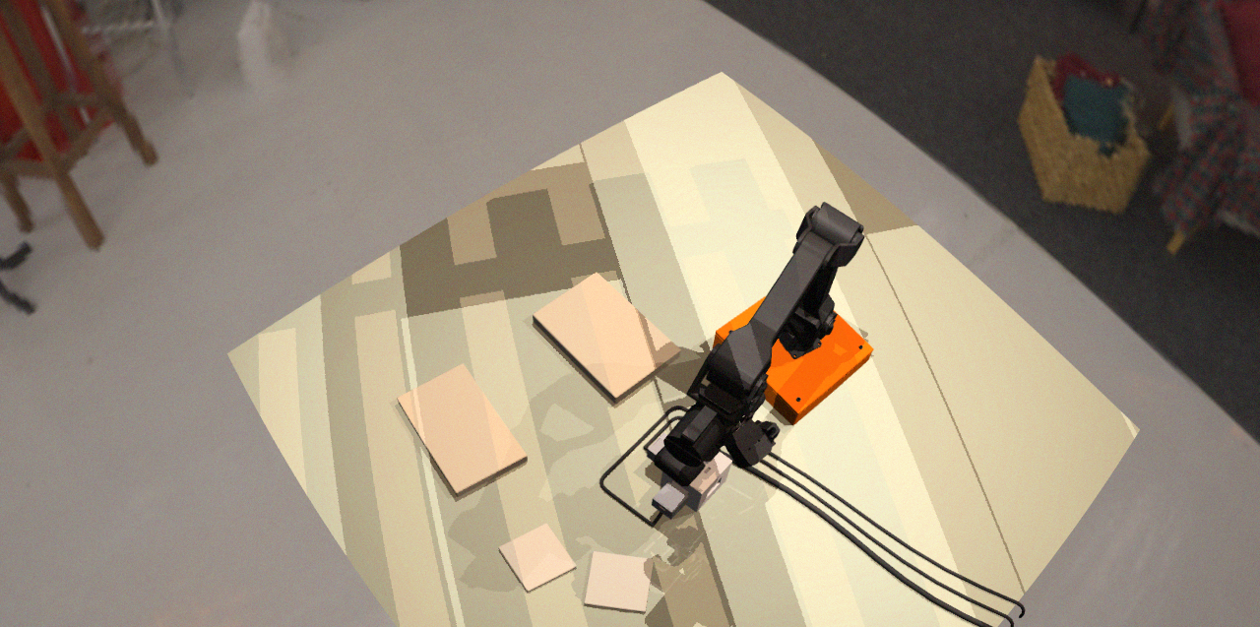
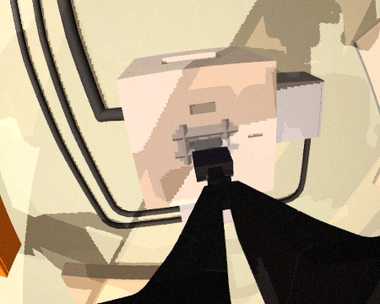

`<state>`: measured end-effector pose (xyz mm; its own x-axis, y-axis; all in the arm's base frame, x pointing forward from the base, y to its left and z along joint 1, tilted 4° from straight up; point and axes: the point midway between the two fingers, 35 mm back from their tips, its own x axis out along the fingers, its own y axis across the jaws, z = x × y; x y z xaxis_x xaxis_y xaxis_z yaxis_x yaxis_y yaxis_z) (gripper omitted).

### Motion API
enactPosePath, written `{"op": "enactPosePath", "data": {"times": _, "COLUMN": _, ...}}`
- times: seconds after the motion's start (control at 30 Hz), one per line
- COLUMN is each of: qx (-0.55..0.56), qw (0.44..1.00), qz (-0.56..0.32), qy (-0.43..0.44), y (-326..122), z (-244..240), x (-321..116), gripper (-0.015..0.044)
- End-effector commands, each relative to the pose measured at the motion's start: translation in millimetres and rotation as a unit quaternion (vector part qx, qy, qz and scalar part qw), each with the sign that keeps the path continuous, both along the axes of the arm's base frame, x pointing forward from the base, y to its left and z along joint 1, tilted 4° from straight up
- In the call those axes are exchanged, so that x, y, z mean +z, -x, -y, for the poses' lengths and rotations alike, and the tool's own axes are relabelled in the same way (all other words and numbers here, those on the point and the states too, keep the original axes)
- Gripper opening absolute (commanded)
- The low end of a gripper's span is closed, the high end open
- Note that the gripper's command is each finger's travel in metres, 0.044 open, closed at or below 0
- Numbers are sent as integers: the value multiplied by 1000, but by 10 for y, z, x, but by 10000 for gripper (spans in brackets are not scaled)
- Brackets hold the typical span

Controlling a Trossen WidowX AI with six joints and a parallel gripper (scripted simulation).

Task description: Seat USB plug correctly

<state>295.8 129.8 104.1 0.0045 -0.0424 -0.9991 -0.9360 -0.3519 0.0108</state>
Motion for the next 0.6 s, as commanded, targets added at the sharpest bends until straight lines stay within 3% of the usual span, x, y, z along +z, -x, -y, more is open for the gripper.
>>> {"op": "enactPosePath", "data": {"times": 0.0, "qx": -3, "qw": 1000, "qz": 2, "qy": 3, "y": -5, "z": 6, "x": -6, "gripper": 0}}
{"op": "enactPosePath", "data": {"times": 0.57, "qx": -3, "qw": 1000, "qz": 2, "qy": 3, "y": -4, "z": 5, "x": -26, "gripper": 0}}
